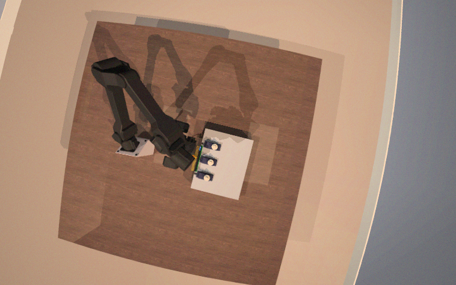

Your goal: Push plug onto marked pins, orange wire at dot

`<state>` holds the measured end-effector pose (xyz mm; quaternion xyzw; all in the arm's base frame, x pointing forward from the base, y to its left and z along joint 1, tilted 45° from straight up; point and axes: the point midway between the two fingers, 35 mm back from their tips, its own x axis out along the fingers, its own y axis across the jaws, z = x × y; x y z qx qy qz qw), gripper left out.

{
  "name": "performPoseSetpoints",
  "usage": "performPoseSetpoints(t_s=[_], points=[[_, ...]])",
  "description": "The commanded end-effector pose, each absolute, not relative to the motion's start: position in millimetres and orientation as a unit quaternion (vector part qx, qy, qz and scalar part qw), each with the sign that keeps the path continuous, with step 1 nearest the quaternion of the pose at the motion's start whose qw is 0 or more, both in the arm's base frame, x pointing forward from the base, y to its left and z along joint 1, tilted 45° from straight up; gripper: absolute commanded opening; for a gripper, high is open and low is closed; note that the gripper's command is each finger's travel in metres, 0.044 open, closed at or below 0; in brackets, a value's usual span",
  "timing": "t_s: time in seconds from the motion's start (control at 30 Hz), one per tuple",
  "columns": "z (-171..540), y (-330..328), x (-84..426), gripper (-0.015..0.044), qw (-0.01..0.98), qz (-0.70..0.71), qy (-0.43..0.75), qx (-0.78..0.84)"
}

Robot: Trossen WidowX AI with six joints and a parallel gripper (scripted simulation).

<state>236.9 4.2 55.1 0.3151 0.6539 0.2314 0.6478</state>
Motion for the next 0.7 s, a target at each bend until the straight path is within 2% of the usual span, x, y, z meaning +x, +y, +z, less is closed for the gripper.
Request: performPoseSetpoints(t_s=[0.0, 0.4, 0.67], points=[[52.7, 5.9, 232.2, 0.0000, 0.651, 0.231, 0.652, 0.311], [27.0, 32.3, 234.1, 0.0000, 0.651, 0.232, 0.652, 0.312], [27.5, 27.7, 256.7, 0.0000, 0.652, 0.232, 0.652, 0.311]])
